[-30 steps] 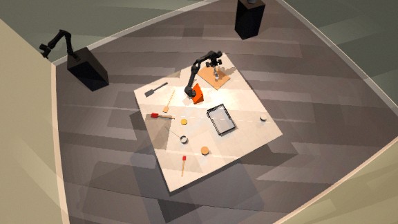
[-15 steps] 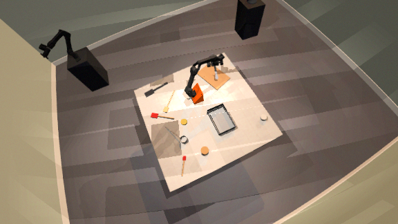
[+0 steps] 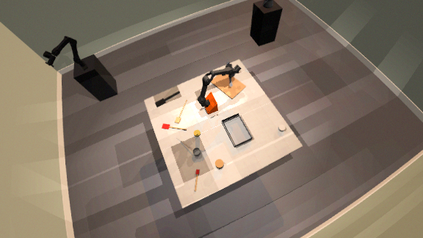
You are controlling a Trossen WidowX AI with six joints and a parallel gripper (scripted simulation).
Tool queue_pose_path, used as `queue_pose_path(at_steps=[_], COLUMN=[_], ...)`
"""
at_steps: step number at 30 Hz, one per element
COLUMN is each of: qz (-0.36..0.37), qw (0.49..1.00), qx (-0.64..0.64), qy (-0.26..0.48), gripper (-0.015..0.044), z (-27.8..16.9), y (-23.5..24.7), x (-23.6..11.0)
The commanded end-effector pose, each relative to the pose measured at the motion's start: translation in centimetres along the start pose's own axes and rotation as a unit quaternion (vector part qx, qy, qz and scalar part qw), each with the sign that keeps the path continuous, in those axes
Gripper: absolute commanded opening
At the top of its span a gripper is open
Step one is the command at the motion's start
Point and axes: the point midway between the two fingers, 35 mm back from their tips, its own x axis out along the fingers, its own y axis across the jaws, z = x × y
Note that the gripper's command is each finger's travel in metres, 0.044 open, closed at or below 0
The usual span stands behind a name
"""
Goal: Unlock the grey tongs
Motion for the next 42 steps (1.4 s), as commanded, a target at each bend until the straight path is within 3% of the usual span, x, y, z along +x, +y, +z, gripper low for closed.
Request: queue_pose_path(at_steps=[1,10,42], qz=[0.005,0.014,0.015], qw=[0.999,0.99,0.99], qx=[-0.003,-0.017,-0.018], qy=[-0.047,-0.138,-0.139], gripper=[-0.015,-0.015,-0.015], z=[0.4,0.9,0.9], y=[0.4,1.5,1.5], x=[-1.1,-3.5,-3.6])
